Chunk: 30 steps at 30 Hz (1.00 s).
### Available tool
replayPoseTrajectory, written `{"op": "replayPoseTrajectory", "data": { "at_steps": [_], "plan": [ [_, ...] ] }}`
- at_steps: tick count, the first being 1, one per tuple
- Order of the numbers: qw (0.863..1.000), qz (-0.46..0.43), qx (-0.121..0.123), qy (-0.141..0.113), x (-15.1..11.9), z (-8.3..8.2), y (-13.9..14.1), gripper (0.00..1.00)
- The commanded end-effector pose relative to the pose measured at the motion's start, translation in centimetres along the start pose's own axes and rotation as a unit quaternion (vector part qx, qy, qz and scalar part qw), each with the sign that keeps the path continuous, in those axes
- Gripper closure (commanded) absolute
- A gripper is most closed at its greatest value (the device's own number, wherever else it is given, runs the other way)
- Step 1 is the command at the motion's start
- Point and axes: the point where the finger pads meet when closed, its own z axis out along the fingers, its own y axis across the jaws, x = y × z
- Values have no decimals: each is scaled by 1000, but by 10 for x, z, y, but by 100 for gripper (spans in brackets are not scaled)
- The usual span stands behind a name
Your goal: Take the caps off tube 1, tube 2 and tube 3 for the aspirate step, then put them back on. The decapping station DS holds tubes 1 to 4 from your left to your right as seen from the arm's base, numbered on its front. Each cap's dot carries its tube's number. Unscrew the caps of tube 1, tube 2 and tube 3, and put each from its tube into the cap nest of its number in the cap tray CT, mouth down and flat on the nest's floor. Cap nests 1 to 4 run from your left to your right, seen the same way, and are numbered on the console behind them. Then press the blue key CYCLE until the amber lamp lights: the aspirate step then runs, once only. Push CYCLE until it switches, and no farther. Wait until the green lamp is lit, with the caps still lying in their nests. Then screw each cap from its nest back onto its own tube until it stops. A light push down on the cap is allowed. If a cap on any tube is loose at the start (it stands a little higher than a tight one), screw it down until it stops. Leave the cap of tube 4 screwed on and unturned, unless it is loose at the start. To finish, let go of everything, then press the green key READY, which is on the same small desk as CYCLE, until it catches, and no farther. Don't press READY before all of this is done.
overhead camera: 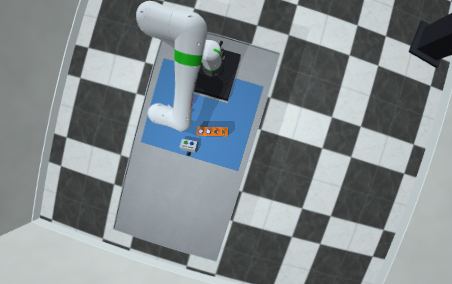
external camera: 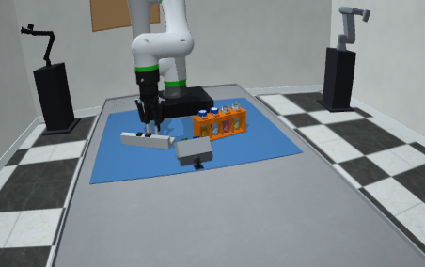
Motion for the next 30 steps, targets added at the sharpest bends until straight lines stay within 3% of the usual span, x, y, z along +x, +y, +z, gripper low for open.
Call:
{"op": "replayPoseTrajectory", "data": {
  "at_steps": [1,2,3,15,17,19,30],
  "plan": [
    [1000,0,0,0,0,0,0,100],
    [1000,0,0,0,0,0,0,100],
    [1000,0,0,0,0,0,0,71],
    [1000,0,0,0,0,0,0,71],
    [1000,0,0,0,0,-10,0,71],
    [1000,0,0,0,0,-10,0,71],
    [1000,0,0,0,0,-65,0,71]
  ]
}}
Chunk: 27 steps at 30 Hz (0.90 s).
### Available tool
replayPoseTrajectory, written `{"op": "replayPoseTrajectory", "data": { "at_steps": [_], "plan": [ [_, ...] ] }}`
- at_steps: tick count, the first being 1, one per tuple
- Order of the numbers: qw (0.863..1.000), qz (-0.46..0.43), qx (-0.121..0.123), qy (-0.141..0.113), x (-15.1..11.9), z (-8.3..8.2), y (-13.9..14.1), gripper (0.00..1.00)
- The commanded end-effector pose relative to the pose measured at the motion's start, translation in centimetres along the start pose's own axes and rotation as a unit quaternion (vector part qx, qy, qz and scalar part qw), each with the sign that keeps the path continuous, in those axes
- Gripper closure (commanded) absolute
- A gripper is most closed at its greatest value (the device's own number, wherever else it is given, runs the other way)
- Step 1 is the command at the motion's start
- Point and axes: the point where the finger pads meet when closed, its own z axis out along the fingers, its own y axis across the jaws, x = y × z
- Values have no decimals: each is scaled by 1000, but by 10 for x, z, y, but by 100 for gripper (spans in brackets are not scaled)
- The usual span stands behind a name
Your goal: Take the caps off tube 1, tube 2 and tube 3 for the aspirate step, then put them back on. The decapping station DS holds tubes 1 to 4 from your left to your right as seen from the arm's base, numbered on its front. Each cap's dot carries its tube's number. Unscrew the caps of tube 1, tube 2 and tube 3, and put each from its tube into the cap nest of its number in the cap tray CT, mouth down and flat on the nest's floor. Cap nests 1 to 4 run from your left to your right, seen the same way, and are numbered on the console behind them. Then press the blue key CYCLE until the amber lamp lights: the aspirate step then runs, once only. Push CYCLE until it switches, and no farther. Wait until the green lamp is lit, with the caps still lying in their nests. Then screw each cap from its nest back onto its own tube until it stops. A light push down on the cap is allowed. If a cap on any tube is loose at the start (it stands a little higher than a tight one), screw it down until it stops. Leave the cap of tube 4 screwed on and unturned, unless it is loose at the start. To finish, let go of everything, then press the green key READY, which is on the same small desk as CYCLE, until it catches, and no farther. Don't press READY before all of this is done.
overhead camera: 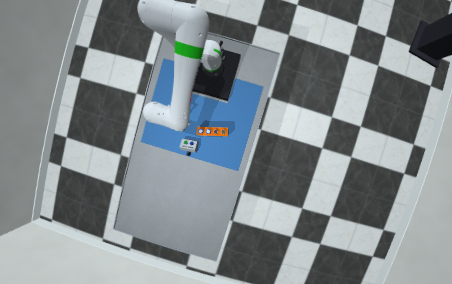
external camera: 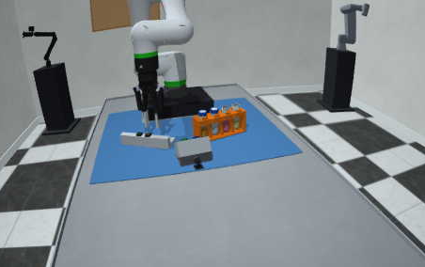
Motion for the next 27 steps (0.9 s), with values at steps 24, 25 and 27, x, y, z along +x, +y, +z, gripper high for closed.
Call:
{"op": "replayPoseTrajectory", "data": {
  "at_steps": [24,25,27],
  "plan": [
    [997,83,0,0,-6,-87,-16,65],
    [992,125,0,0,-9,-87,-23,65],
    [986,166,0,0,-12,-87,-31,65]
  ]
}}
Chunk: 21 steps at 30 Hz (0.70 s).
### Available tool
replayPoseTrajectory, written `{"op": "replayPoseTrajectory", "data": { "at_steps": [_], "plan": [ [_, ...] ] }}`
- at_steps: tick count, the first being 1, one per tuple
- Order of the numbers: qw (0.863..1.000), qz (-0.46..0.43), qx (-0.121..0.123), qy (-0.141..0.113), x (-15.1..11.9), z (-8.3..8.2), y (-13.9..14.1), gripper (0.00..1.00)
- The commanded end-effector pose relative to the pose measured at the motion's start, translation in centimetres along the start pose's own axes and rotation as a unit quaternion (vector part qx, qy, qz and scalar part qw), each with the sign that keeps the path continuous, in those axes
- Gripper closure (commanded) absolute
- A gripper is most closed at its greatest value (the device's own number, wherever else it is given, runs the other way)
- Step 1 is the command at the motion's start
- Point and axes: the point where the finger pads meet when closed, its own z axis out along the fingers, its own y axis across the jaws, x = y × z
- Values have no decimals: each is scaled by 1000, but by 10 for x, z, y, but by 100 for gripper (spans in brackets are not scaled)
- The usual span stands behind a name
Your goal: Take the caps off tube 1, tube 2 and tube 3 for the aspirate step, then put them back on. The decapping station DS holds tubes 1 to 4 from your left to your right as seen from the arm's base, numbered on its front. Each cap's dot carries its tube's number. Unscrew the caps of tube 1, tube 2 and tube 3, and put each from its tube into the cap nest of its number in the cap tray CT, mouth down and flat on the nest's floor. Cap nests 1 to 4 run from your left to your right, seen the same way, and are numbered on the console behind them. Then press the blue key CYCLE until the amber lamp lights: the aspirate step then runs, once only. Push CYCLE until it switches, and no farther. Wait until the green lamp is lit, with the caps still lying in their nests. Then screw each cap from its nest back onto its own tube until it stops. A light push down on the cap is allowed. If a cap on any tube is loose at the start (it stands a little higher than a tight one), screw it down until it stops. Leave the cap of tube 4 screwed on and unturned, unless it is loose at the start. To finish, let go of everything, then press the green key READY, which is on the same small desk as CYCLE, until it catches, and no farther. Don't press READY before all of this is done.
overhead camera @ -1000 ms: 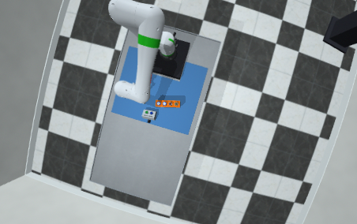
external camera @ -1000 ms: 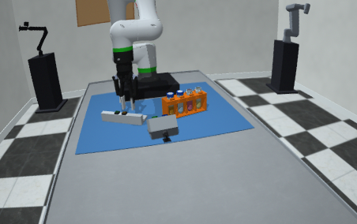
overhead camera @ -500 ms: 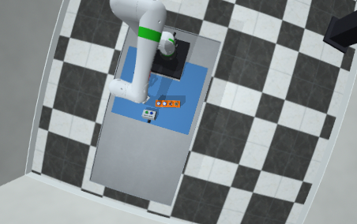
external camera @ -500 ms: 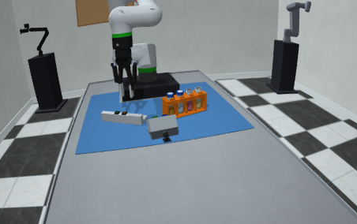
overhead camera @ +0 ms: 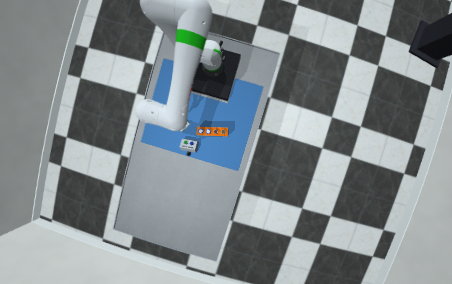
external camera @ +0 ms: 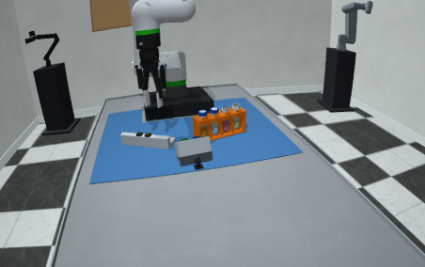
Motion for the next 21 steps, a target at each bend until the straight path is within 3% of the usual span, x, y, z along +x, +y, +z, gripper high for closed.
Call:
{"op": "replayPoseTrajectory", "data": {
  "at_steps": [1,6,10,11,13,14,15,16,17,18,19,20,21],
  "plan": [
    [990,139,-3,3,-13,0,-25,65],
    [975,222,-3,3,-21,0,-39,65],
    [953,303,-2,3,-29,0,-54,65],
    [942,336,-2,3,-33,0,-61,65],
    [942,336,-2,3,-33,0,-61,65],
    [925,381,-2,3,-37,1,-69,65],
    [925,381,-2,3,-37,1,-69,65],
    [908,419,-2,3,-41,1,-76,65],
    [908,419,-2,3,-41,1,-76,65],
    [890,457,-2,3,-45,1,-83,65],
    [890,457,-2,3,-45,1,-83,65],
    [870,493,-2,3,-49,1,-91,65],
    [870,493,-2,4,-49,1,-91,65]
  ]
}}
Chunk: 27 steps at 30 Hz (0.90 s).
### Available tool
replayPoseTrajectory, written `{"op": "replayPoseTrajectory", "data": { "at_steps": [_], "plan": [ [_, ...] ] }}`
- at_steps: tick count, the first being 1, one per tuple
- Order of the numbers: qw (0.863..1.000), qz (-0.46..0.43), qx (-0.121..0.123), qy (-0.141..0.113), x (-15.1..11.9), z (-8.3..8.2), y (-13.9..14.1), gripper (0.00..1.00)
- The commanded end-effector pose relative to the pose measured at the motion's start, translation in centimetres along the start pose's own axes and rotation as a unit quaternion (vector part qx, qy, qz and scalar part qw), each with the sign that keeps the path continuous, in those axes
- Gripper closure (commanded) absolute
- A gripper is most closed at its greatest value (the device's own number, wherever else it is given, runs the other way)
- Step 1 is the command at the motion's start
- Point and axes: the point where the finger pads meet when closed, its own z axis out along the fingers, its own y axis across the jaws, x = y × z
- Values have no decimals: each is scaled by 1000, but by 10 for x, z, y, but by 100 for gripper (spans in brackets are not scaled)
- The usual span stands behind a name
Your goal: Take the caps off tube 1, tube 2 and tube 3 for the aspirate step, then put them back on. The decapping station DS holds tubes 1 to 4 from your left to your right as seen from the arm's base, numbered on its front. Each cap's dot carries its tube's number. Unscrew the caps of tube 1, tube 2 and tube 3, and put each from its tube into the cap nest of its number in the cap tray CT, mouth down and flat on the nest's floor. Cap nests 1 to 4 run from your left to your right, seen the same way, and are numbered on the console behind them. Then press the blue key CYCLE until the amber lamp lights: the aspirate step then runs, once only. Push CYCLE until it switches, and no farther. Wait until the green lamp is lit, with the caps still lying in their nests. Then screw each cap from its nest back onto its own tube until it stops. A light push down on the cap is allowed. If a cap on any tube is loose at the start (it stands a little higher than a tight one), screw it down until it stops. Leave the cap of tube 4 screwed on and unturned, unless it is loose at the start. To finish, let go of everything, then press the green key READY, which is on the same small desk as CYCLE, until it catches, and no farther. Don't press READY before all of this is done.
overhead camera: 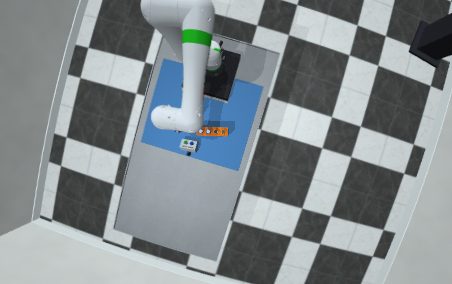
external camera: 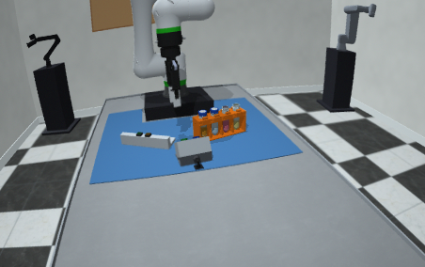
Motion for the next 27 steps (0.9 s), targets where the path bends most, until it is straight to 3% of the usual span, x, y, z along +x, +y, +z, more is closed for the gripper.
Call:
{"op": "replayPoseTrajectory", "data": {
  "at_steps": [1,5,9,21,27],
  "plan": [
    [990,138,0,16,-25,1,-7,65],
    [978,206,1,16,-49,1,-13,65],
    [978,206,1,16,-57,2,-14,65],
    [978,206,1,16,-146,5,-36,65],
    [978,206,1,16,-149,5,-37,65]
  ]
}}
